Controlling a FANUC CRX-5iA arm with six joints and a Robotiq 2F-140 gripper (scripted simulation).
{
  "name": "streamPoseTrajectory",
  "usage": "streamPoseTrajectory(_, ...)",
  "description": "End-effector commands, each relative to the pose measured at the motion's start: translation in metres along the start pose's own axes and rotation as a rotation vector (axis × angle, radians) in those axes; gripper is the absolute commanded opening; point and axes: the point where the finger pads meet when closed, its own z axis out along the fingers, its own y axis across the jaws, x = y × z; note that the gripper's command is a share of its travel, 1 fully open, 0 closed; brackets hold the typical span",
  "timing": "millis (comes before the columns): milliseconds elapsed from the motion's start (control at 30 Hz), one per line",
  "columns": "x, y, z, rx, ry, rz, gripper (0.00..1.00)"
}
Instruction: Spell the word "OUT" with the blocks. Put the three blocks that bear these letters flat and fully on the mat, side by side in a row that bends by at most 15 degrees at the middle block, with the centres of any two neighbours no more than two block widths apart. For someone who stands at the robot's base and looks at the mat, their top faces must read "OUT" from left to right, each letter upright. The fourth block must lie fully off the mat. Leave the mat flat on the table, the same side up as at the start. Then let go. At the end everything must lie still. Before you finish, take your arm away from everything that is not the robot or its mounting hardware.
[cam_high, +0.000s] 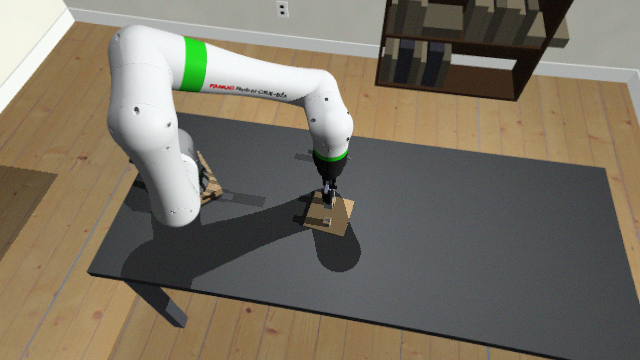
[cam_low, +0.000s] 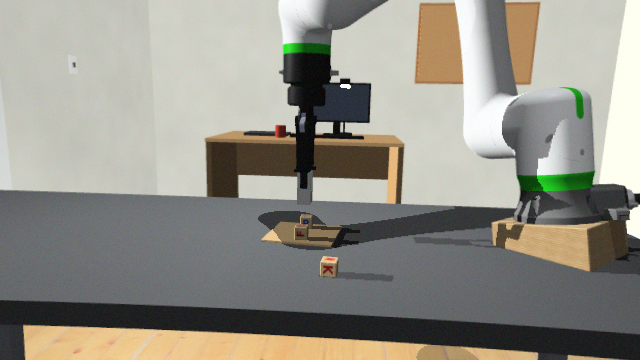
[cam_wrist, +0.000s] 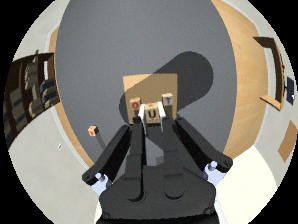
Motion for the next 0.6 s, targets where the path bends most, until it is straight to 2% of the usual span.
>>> streamPoseTrajectory(0, 0.001, 0.000, 0.020, 0.000, 0.001, 0.000, 0.13)
streamPoseTrajectory(133, 0.001, 0.000, 0.038, 0.000, 0.001, 0.000, 0.13)
streamPoseTrajectory(567, 0.001, 0.000, 0.058, 0.000, 0.001, 0.000, 0.13)
